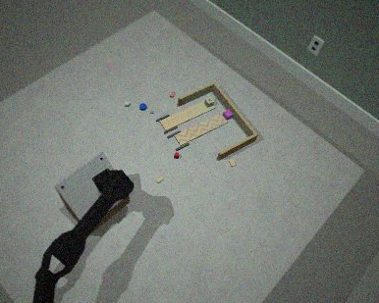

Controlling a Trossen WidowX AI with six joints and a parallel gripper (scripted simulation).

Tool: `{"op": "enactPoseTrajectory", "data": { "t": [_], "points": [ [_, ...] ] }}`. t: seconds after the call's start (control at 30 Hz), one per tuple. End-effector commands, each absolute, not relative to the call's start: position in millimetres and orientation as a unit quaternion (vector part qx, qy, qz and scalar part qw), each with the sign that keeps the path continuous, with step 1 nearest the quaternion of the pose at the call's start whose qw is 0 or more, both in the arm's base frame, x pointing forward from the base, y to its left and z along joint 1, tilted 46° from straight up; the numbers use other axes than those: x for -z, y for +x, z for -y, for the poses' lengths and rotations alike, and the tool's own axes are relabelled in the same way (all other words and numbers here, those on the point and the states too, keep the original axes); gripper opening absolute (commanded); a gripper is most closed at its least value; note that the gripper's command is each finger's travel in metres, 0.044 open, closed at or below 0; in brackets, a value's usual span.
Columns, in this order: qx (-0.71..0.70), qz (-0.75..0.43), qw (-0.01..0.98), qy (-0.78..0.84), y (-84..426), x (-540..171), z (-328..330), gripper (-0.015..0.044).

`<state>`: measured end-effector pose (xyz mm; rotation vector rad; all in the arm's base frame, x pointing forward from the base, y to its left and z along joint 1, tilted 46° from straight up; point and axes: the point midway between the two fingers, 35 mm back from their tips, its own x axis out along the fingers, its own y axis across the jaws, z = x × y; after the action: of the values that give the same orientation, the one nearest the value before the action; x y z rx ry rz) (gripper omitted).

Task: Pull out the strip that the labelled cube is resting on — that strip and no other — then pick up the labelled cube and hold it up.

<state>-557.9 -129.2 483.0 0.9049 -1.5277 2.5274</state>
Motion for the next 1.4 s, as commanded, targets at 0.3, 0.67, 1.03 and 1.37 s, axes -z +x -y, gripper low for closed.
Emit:
{"op": "enactPoseTrajectory", "data": {
  "t": [0.3,0.67,1.03,1.37],
  "points": [
    [-0.738,0.536,0.093,0.398,-464.0,-577.6,130.6,0.04],
    [-0.594,0.568,0.229,0.521,-295.1,-675.9,115.9,0.04],
    [-0.428,0.557,0.404,0.586,-107.0,-714.4,81.4,0.04],
    [-0.274,0.51,0.583,0.57,52.0,-693.9,38.6,0.04]
  ]
}}
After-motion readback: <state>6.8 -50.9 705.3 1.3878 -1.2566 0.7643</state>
